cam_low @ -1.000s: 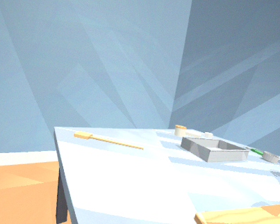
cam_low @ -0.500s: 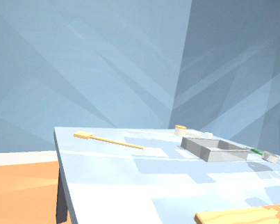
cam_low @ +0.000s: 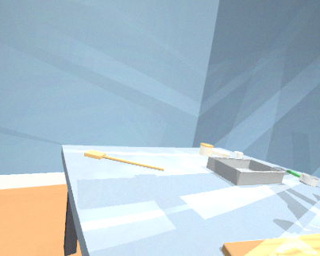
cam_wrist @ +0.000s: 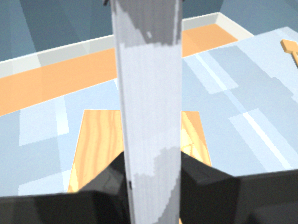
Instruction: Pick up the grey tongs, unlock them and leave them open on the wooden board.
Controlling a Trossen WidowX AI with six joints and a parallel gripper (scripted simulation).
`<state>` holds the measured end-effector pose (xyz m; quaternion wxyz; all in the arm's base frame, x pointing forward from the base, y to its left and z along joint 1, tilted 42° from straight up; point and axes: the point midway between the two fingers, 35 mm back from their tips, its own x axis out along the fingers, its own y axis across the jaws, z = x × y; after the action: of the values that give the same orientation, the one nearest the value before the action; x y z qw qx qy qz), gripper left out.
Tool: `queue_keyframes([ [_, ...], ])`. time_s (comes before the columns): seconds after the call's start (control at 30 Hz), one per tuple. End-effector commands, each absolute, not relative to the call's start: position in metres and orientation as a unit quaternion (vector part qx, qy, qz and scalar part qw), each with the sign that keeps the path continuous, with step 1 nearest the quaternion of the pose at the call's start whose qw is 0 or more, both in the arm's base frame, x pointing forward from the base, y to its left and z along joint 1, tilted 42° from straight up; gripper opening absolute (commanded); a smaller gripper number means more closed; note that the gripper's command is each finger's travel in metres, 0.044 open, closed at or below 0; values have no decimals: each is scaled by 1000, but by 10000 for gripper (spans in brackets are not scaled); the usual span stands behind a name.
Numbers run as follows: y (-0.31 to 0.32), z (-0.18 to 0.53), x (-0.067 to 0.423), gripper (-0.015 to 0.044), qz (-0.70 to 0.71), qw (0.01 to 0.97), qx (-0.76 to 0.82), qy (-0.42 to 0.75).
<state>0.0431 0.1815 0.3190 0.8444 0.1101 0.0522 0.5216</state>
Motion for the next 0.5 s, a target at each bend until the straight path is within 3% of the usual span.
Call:
queue_keyframes([
  [0.0, 174, 317, 46, -150, 512, 846, 141, 51],
  [0.47, 172, 315, 46, -150, 508, 846, 153, 52],
])
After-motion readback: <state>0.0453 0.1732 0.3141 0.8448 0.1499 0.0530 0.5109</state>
